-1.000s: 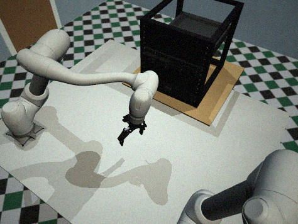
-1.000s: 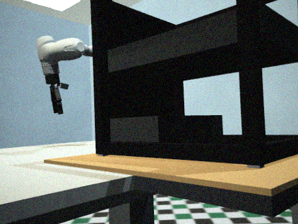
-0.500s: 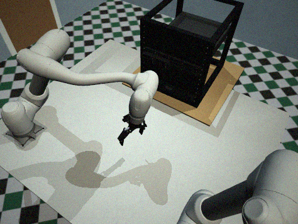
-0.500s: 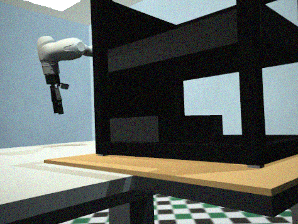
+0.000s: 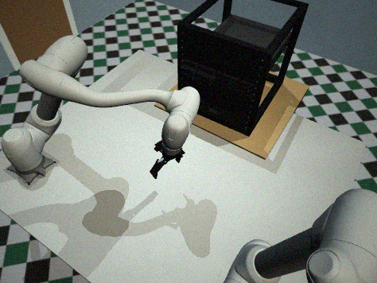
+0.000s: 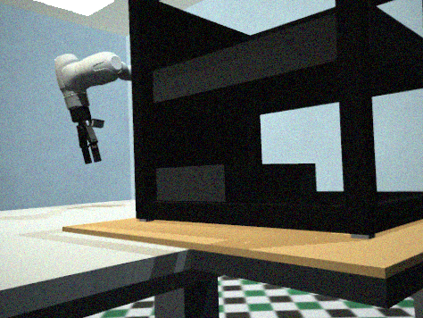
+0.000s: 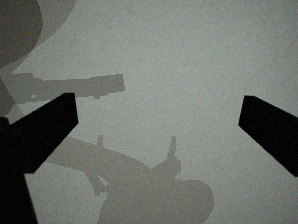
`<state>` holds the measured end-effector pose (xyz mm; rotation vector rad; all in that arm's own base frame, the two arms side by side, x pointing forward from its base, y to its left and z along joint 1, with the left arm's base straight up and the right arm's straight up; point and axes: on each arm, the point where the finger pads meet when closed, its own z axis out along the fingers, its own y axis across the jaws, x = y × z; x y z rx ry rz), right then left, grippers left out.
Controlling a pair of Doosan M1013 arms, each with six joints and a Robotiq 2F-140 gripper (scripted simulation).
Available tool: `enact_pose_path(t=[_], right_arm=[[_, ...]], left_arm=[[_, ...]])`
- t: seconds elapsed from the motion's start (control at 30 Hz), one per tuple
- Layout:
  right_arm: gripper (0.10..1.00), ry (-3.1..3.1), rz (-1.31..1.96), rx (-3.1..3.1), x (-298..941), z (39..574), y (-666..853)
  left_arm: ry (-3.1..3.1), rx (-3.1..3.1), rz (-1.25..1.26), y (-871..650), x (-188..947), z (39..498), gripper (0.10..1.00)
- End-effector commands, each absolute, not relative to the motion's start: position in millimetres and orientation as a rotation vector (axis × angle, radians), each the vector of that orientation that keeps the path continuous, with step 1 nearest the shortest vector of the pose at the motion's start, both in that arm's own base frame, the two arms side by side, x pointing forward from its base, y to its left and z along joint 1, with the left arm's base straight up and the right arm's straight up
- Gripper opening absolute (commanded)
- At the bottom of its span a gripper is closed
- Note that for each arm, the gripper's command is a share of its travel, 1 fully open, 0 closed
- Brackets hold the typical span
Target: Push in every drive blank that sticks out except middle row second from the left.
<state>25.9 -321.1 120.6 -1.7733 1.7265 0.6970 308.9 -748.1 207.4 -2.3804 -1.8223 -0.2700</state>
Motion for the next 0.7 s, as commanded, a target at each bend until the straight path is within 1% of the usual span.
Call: enact_pose_path(t=[0.0, 0.1, 0.37, 0.6, 0.67], right_arm=[[1.0, 1.727, 0.696, -1.774, 26.0, 121.0, -321.4], [1.0, 1.727, 0.696, -1.774, 26.0, 121.0, -321.4], [1.0, 1.727, 0.696, -1.774, 26.0, 121.0, -321.4], [1.0, 1.727, 0.696, -1.774, 26.0, 121.0, -321.4], [1.0, 1.727, 0.696, -1.774, 26.0, 121.0, -321.4]], left_arm=[[-1.881, -2.35, -0.378, -732.3, 332.1, 204.5, 1.0], [-1.897, -2.341, -0.409, -727.8, 338.7, 203.8, 1.0], [-2.039, -2.257, -0.704, -685.9, 400.2, 202.9, 1.0], [-2.148, -2.188, -0.967, -651.9, 452.2, 211.0, 1.0], [-2.148, -2.188, -0.967, -651.9, 452.2, 211.0, 1.0]])
